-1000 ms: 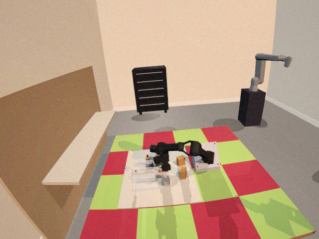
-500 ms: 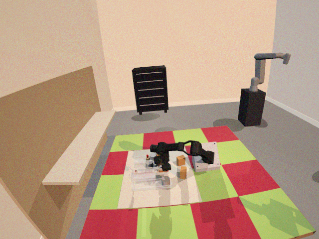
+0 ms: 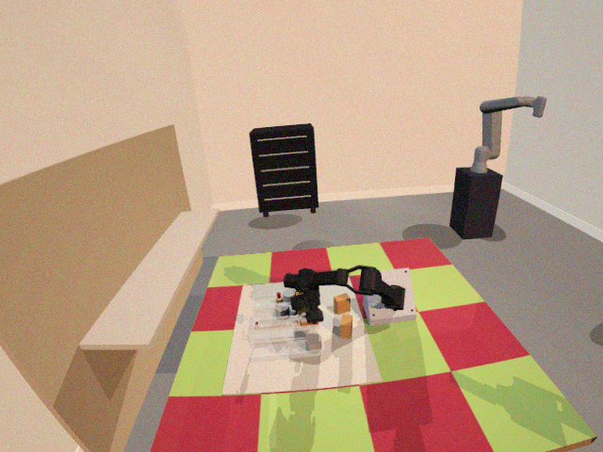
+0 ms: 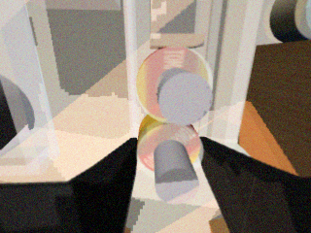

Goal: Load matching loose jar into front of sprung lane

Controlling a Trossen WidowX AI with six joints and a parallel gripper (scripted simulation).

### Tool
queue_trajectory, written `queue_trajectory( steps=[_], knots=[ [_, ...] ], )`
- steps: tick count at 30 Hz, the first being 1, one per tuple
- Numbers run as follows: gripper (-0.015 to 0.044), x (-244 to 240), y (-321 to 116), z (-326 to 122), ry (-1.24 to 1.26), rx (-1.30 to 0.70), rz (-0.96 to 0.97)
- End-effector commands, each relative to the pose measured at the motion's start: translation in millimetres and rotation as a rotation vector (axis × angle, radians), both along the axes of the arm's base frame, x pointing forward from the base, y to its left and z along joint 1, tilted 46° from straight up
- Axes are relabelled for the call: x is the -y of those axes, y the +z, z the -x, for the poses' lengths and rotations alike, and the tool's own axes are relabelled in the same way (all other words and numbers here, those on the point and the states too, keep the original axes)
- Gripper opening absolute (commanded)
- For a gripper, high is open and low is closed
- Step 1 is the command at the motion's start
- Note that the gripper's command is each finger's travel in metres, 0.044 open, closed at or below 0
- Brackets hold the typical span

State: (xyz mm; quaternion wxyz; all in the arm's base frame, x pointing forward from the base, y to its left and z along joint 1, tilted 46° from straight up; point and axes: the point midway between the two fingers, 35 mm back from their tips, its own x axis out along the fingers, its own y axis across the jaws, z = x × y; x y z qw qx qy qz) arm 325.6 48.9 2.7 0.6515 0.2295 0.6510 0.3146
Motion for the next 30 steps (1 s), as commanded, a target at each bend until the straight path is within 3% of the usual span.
queue_trajectory(
  steps=[1, 17, 30],
  knots=[
    [0.0283, 0, 0, 0, 0.002, 0.002, -0.001],
    [0.0283, 15, 14, 1, 0.002, 0.002, 0.0],
    [0.0283, 22, 12, 41, 0.001, -0.001, 0.002]
  ],
)
